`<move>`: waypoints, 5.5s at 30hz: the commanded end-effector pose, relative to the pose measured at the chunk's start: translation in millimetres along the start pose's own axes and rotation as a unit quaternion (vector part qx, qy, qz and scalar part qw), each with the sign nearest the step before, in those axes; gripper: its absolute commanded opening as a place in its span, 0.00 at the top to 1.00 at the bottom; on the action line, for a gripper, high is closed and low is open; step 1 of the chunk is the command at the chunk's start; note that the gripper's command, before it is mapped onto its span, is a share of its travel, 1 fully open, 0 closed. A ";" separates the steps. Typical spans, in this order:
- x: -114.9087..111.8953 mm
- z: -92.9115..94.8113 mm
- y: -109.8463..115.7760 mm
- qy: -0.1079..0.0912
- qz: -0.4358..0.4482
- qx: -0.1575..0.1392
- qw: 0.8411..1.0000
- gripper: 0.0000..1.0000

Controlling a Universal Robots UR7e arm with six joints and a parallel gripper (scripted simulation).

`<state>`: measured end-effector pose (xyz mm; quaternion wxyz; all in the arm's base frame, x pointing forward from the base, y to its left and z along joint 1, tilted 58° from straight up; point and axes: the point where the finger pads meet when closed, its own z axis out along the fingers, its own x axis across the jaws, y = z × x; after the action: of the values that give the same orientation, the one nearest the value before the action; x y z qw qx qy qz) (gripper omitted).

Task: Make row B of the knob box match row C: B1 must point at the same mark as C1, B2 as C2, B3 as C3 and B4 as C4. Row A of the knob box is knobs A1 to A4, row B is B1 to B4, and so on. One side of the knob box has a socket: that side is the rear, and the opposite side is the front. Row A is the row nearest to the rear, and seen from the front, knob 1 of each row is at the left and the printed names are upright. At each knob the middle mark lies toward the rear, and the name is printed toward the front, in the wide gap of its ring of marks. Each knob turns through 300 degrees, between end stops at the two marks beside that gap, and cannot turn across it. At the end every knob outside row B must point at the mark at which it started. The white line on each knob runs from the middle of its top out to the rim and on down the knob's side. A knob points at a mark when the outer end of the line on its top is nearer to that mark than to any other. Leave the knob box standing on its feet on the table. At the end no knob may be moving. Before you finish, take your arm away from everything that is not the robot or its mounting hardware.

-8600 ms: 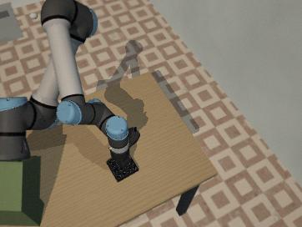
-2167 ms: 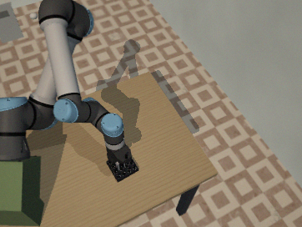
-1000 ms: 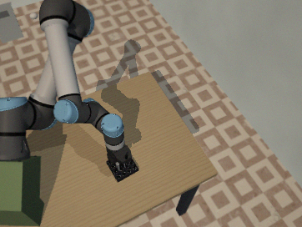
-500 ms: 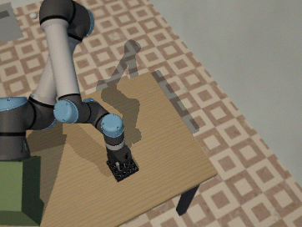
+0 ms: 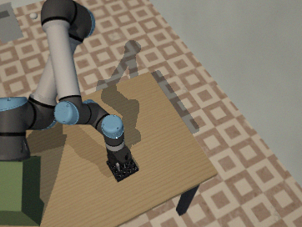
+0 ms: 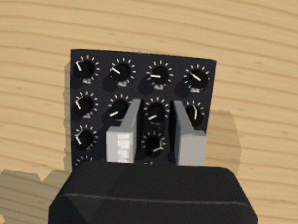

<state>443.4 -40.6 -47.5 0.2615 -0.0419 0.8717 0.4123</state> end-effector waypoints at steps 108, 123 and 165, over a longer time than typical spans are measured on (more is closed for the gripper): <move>-0.2 6.9 -0.3 0.000 0.041 0.000 0.999 0.70; -0.2 6.9 -0.3 0.000 0.119 0.000 0.993 0.70; -0.2 6.9 -0.3 0.000 0.455 0.000 0.891 0.70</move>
<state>446.4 -35.1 -51.3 0.0675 0.3206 0.8102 0.4860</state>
